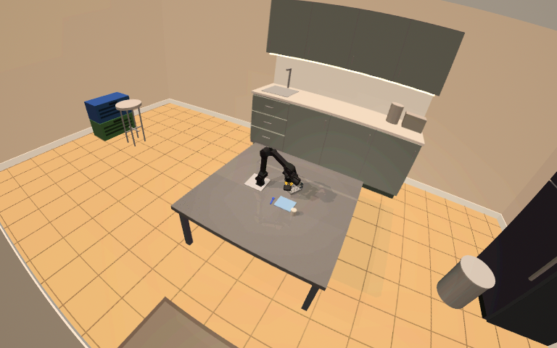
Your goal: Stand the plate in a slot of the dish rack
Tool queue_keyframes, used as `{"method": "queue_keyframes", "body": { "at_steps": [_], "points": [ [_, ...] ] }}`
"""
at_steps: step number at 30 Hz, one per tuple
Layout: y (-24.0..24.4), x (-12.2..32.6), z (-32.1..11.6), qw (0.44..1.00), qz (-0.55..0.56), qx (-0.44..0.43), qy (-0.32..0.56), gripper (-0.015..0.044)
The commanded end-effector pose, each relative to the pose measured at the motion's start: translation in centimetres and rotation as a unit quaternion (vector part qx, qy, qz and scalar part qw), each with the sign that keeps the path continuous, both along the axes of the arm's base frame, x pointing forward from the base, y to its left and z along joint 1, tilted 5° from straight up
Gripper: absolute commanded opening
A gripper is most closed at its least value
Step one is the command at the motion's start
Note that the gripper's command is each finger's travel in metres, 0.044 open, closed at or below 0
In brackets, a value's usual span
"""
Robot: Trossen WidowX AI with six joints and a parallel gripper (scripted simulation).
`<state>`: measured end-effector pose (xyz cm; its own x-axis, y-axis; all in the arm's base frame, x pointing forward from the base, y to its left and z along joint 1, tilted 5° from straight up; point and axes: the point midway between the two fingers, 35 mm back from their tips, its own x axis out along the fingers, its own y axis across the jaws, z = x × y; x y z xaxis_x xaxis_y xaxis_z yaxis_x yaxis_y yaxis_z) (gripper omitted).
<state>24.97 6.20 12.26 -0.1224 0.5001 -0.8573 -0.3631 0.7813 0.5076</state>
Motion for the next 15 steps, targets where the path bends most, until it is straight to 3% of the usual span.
{"method": "queue_keyframes", "body": {
  "at_steps": [1, 15],
  "points": [
    [0.1, -0.1, -0.7, 0.998, 0.030, 0.047, -0.024, 0.0000],
    [0.1, -0.2, -2.2, 0.970, 0.103, 0.173, -0.139, 0.0000]
  ]
}}
